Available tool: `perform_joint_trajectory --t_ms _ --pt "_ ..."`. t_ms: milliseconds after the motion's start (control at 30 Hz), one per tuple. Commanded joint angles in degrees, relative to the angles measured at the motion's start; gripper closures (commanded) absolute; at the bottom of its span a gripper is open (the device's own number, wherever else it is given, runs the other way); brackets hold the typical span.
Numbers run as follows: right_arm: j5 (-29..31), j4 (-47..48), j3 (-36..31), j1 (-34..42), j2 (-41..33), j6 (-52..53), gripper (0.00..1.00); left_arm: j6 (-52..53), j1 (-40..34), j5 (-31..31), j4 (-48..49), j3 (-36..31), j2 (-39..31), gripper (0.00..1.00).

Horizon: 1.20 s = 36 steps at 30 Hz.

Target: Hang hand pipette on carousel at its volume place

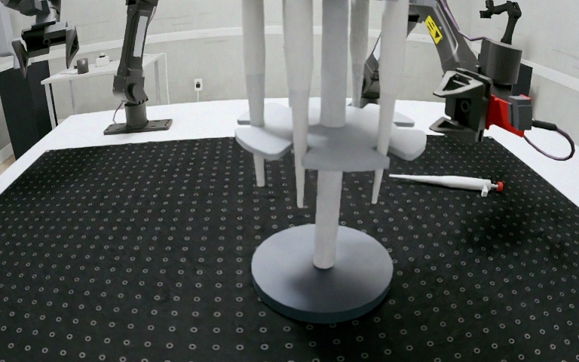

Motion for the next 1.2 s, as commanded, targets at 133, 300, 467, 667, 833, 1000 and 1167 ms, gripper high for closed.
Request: perform_joint_trajectory --t_ms 133,300,467,667,833,1000,1167 --pt "-0.93 0.48 1.13 -0.53 0.36 -0.32 0.0 -1.41 -2.39 -2.36 3.21 2.66 0.91 0.51" --pt "-0.93 0.48 1.13 -0.53 0.36 -0.32 0.0 -0.85 -2.88 -3.12 3.16 3.14 0.04 0.51" --pt "-0.93 0.48 1.13 -0.53 0.36 -0.32 0.0 -0.77 -2.51 -3.08 3.05 3.26 0.11 0.51" --pt "-0.93 0.48 1.13 -0.53 0.36 -0.32 0.0 -0.74 -2.55 -2.76 3.01 3.3 0.13 0.51" --pt "-0.93 0.48 1.13 -0.53 0.36 -0.32 0.0 -0.74 -2.55 -2.76 3.01 3.3 0.13 0.51" --pt "-0.93 0.48 1.13 -0.53 0.36 -0.32 0.0 -0.74 -2.55 -2.76 3.01 3.3 0.13 0.51" --pt "-0.93 0.48 1.13 -0.53 0.36 -0.32 0.0 -0.74 -2.55 -2.76 3.01 3.3 0.13 0.51"
